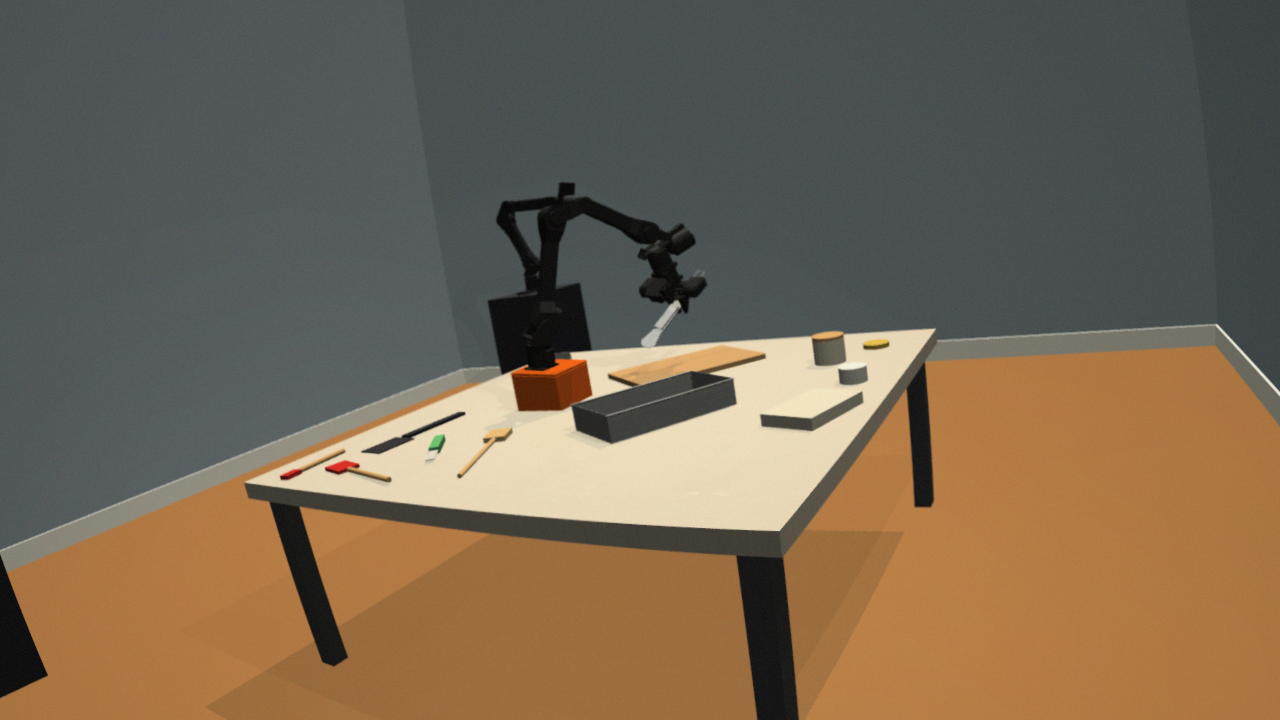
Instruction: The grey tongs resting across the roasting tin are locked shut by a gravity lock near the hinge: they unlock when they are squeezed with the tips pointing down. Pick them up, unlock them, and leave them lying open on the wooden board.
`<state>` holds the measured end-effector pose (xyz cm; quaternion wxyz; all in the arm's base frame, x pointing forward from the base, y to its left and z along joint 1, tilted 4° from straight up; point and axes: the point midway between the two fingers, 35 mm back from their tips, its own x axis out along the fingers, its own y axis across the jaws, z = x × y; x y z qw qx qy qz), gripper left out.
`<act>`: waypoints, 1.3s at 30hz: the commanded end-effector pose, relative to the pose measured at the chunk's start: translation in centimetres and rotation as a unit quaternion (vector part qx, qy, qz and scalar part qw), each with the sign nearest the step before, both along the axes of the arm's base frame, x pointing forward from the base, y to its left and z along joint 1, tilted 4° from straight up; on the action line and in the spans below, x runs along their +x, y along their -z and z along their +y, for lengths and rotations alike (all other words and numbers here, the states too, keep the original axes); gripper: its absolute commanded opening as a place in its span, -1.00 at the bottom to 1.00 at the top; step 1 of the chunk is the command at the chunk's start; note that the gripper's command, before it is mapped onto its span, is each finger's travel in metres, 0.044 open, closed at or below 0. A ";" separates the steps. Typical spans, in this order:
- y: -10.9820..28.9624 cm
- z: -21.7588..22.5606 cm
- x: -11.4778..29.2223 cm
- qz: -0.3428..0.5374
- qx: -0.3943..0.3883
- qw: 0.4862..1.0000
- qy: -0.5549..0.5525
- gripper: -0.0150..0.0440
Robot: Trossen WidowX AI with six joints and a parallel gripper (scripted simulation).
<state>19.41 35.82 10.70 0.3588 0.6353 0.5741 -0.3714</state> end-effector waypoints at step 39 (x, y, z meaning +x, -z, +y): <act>1.8 0.3 -0.4 -0.013 -0.224 0.975 -0.005 -1.00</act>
